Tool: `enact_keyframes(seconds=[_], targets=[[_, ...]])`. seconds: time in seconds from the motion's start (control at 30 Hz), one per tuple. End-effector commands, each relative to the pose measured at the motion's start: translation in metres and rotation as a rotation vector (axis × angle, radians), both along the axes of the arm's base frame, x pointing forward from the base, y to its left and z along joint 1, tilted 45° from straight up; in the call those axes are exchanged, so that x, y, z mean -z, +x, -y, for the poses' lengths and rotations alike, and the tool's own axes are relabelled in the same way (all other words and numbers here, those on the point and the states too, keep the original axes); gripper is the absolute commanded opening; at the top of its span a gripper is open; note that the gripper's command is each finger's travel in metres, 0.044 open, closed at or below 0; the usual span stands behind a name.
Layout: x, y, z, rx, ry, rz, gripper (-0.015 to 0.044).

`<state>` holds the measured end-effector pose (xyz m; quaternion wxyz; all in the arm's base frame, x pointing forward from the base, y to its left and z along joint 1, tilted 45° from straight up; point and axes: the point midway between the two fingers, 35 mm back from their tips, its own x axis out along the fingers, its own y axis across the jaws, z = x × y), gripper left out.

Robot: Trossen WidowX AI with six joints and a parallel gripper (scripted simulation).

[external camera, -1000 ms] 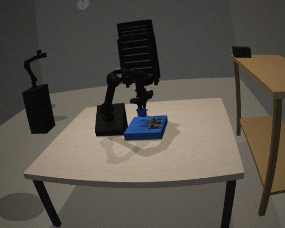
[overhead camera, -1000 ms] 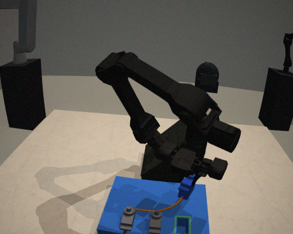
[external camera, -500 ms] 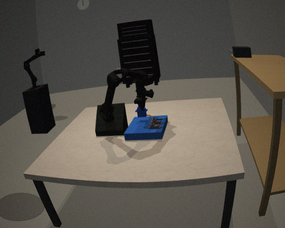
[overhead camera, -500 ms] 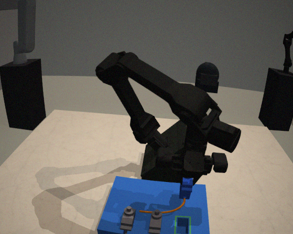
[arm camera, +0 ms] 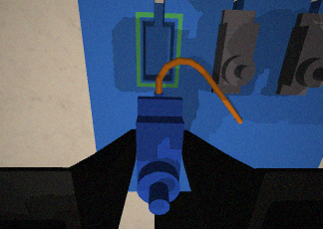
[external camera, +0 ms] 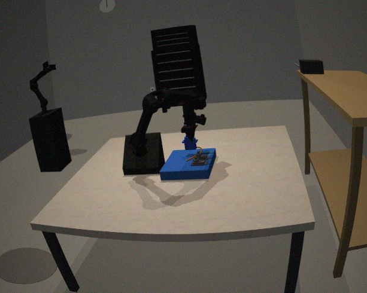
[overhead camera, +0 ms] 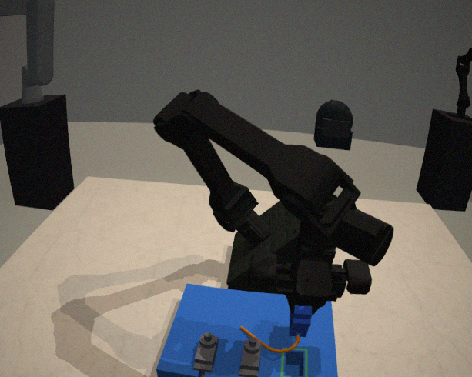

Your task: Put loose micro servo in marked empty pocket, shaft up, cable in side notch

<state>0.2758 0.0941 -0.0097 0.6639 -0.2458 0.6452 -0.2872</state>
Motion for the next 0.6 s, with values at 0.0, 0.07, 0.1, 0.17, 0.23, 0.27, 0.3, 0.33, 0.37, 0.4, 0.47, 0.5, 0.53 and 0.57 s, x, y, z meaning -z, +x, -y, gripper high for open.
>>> enact_keyframes(seconds=[0.0,0.07,0.1,0.17,0.23,0.27,0.3,0.33,0.37,0.4,0.47,0.5,0.53,0.57], targets=[[0.000,0.017,0.000,-0.007,-0.005,-0.001,0.0000],[0.000,0.025,0.000,-0.007,-0.005,-0.001,0.0000],[-0.001,0.028,0.001,-0.007,-0.005,0.000,0.0000],[-0.001,0.036,0.001,-0.007,-0.005,0.000,0.0000],[-0.002,0.044,0.001,-0.007,-0.005,0.001,0.0000],[-0.002,0.048,0.002,-0.007,-0.005,0.001,0.0000],[-0.002,0.051,0.002,-0.007,-0.005,0.001,0.0000],[-0.002,0.055,0.002,-0.007,-0.006,0.001,0.0000],[-0.003,0.058,0.002,-0.007,-0.006,0.002,0.0000],[-0.003,0.062,0.002,-0.007,-0.006,0.002,0.0000],[-0.003,0.067,0.003,-0.007,-0.006,0.002,0.0000],[-0.003,0.067,0.003,-0.007,-0.006,0.002,0.0000],[-0.003,0.067,0.003,-0.007,-0.006,0.002,0.0000],[-0.003,0.067,0.003,-0.007,-0.006,0.002,0.0000]])
